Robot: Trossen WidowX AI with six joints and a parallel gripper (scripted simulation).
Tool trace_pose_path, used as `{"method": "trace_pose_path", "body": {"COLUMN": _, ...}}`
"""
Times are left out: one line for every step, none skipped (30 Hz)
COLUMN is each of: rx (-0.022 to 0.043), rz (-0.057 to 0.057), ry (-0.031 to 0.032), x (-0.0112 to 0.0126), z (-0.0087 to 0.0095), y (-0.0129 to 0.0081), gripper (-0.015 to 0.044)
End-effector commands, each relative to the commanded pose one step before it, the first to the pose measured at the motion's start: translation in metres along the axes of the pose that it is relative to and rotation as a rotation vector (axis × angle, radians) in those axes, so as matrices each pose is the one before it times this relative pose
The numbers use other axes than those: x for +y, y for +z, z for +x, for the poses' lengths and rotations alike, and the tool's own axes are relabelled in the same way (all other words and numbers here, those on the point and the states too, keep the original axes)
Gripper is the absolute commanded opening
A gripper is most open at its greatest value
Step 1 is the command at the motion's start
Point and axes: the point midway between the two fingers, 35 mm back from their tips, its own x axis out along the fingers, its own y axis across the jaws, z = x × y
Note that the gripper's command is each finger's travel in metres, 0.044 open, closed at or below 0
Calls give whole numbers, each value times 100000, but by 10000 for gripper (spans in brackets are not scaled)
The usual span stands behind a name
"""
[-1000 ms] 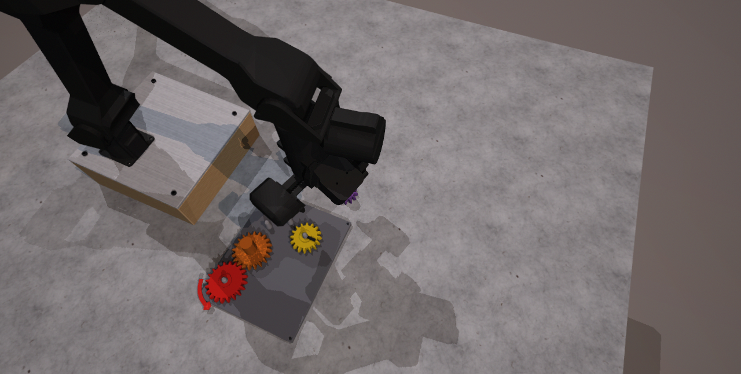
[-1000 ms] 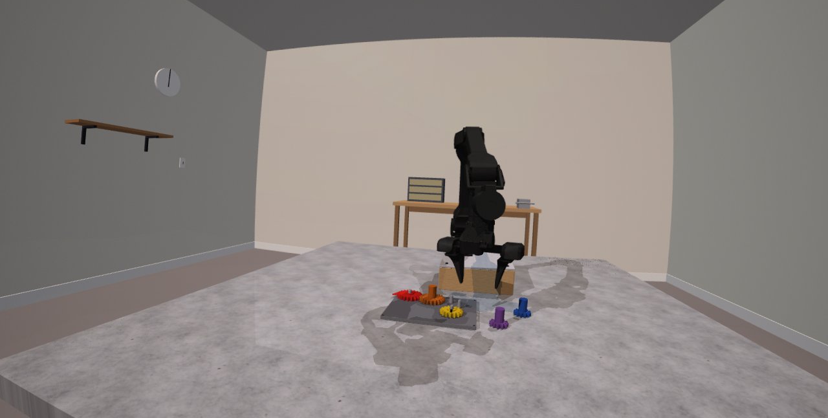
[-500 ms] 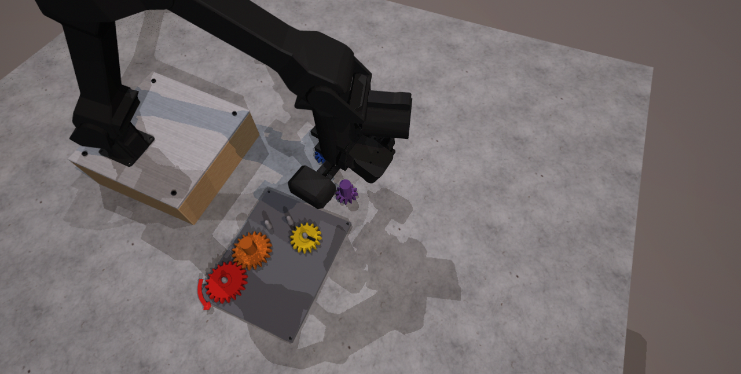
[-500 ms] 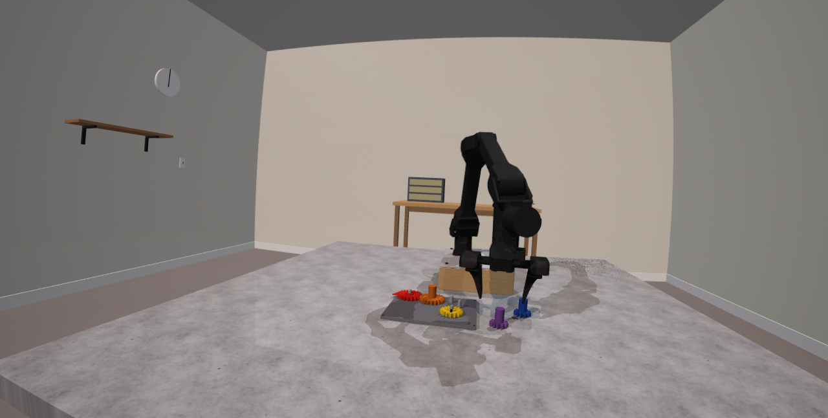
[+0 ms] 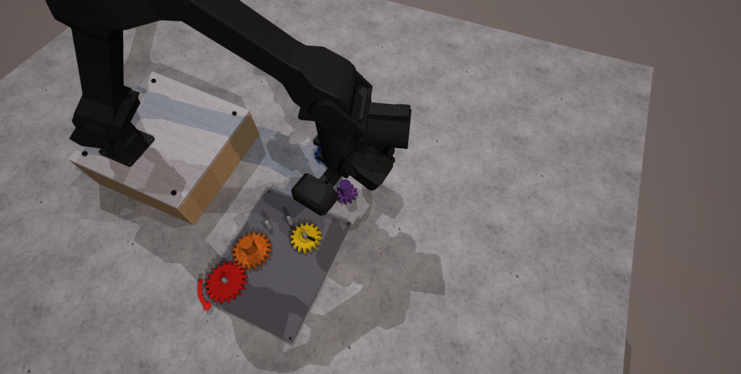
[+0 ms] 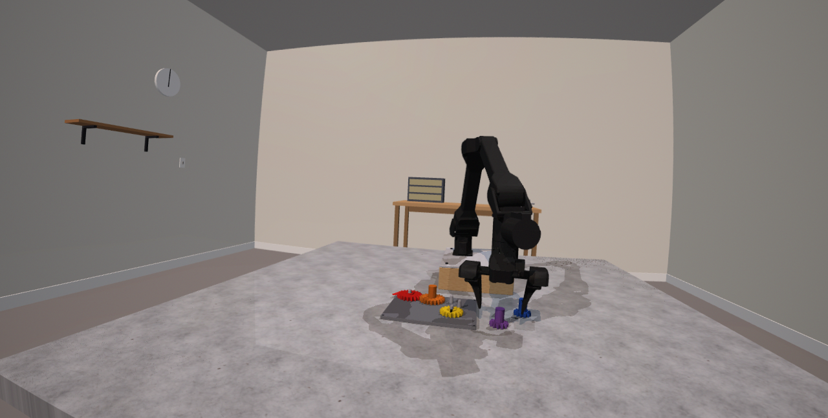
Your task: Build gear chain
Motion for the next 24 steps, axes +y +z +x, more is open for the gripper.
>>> {"method": "trace_pose_path", "body": {"rx": -356, "rz": -387, "ry": -465, "x": -103, "z": 567, "y": 31, "gripper": 440}}
{"method": "trace_pose_path", "body": {"rx": 0, "rz": 0, "ry": -1, "x": -2, "z": 77, "y": -2, "gripper": 440}}
{"method": "trace_pose_path", "body": {"rx": 0, "rz": 0, "ry": 0, "x": -1, "z": 26, "y": -1, "gripper": 440}}
{"method": "trace_pose_path", "body": {"rx": 0, "rz": 0, "ry": 0, "x": 0, "z": 0, "y": 0, "gripper": 440}}
{"method": "trace_pose_path", "body": {"rx": 0, "rz": 0, "ry": 0, "x": 0, "z": 0, "y": 0, "gripper": 414}}
{"method": "trace_pose_path", "body": {"rx": 0, "rz": 0, "ry": 0, "x": 0, "z": 0, "y": 0, "gripper": 387}}
{"method": "trace_pose_path", "body": {"rx": 0, "rz": 0, "ry": 0, "x": 0, "z": 0, "y": 0, "gripper": 361}}
{"method": "trace_pose_path", "body": {"rx": 0, "rz": 0, "ry": 0, "x": 0, "z": 0, "y": 0, "gripper": 335}}
{"method": "trace_pose_path", "body": {"rx": 0, "rz": 0, "ry": 0, "x": 0, "z": 0, "y": 0, "gripper": 309}}
{"method": "trace_pose_path", "body": {"rx": 0, "rz": 0, "ry": 0, "x": 0, "z": 0, "y": 0, "gripper": 282}}
{"method": "trace_pose_path", "body": {"rx": 0, "rz": 0, "ry": 0, "x": 0, "z": 0, "y": 0, "gripper": 256}}
{"method": "trace_pose_path", "body": {"rx": 0, "rz": 0, "ry": 0, "x": 0, "z": 0, "y": 0, "gripper": 230}}
{"method": "trace_pose_path", "body": {"rx": 0, "rz": 0, "ry": 0, "x": 0, "z": 0, "y": 0, "gripper": 204}}
{"method": "trace_pose_path", "body": {"rx": 0, "rz": 0, "ry": 0, "x": 0, "z": 0, "y": 0, "gripper": 177}}
{"method": "trace_pose_path", "body": {"rx": 0, "rz": 0, "ry": 0, "x": 0, "z": 0, "y": 0, "gripper": 151}}
{"method": "trace_pose_path", "body": {"rx": 0, "rz": 0, "ry": 0, "x": 0, "z": 0, "y": 0, "gripper": 125}}
{"method": "trace_pose_path", "body": {"rx": 0, "rz": 0, "ry": 0, "x": 0, "z": 0, "y": 0, "gripper": 99}}
{"method": "trace_pose_path", "body": {"rx": 0, "rz": 0, "ry": 0, "x": 0, "z": 0, "y": 0, "gripper": 72}}
{"method": "trace_pose_path", "body": {"rx": 0, "rz": 0, "ry": 0, "x": 0, "z": 0, "y": 0, "gripper": 66}}
{"method": "trace_pose_path", "body": {"rx": 0, "rz": 0, "ry": 0, "x": 0, "z": 0, "y": 0, "gripper": 59}}
{"method": "trace_pose_path", "body": {"rx": 0, "rz": 0, "ry": 0, "x": 0, "z": 0, "y": 0, "gripper": 53}}
{"method": "trace_pose_path", "body": {"rx": 0, "rz": 0, "ry": 0, "x": 0, "z": 0, "y": 0, "gripper": 46}}
{"method": "trace_pose_path", "body": {"rx": 0, "rz": 0, "ry": 0, "x": 0, "z": 0, "y": 0, "gripper": 39}}
{"method": "trace_pose_path", "body": {"rx": 0, "rz": 0, "ry": 0, "x": 0, "z": 0, "y": 0, "gripper": 33}}
